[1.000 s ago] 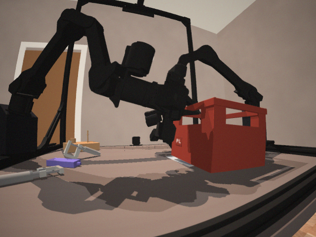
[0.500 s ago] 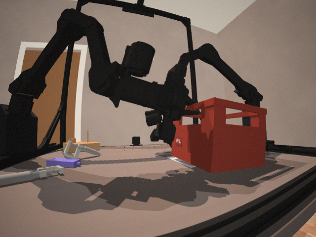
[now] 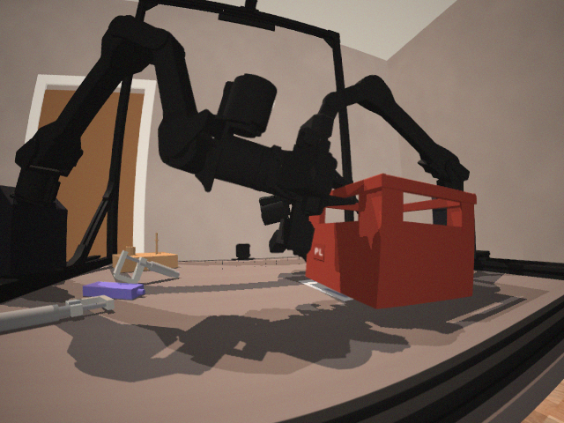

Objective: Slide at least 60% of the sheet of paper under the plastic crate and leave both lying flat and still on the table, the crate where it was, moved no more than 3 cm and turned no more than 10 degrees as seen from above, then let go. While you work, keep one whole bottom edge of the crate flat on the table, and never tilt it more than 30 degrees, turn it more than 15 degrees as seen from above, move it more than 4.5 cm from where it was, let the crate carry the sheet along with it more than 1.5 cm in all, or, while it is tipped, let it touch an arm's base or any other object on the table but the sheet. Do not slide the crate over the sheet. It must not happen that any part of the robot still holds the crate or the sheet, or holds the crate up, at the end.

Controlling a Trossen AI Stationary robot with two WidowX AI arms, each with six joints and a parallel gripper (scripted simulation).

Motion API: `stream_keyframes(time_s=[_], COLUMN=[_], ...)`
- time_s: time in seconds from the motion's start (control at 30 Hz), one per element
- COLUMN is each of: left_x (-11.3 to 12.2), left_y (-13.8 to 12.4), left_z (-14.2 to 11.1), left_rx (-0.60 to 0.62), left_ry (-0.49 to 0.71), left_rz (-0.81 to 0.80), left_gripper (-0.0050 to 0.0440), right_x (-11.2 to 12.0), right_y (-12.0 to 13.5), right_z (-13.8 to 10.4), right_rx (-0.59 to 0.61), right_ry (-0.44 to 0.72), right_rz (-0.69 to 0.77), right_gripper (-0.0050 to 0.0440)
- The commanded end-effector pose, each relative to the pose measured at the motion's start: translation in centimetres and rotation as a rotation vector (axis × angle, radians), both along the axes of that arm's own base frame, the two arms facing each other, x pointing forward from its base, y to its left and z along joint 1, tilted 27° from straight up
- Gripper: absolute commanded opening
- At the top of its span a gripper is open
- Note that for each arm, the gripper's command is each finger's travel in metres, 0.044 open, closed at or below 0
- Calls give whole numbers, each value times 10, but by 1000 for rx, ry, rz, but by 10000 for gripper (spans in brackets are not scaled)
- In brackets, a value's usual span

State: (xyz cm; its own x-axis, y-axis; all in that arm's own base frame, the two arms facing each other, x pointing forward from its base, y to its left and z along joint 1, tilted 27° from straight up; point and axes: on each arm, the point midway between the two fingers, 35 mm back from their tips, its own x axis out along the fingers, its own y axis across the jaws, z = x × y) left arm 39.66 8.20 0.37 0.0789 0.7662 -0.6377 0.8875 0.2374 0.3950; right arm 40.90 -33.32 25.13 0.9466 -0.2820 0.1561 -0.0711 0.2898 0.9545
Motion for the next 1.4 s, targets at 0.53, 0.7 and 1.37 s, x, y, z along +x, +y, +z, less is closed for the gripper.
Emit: stream_keyframes(time_s=[0.53, 0.7, 1.37], left_x=[-5, -14, -8], left_y=[-11, -21, -58], left_z=[22, 47, 44], left_rx=[-1, -1, 4], left_ry=[16, 16, 15], left_rz=[19, 19, 19], left_gripper=[60, 60, 60], right_x=[-2, -2, -2], right_y=[6, 6, 6], right_z=[20, 20, 20], right_rx=[-25, -25, -25], right_ry=[-37, -37, -37], right_rz=[13, 13, 13], right_gripper=[0, 0, 0])
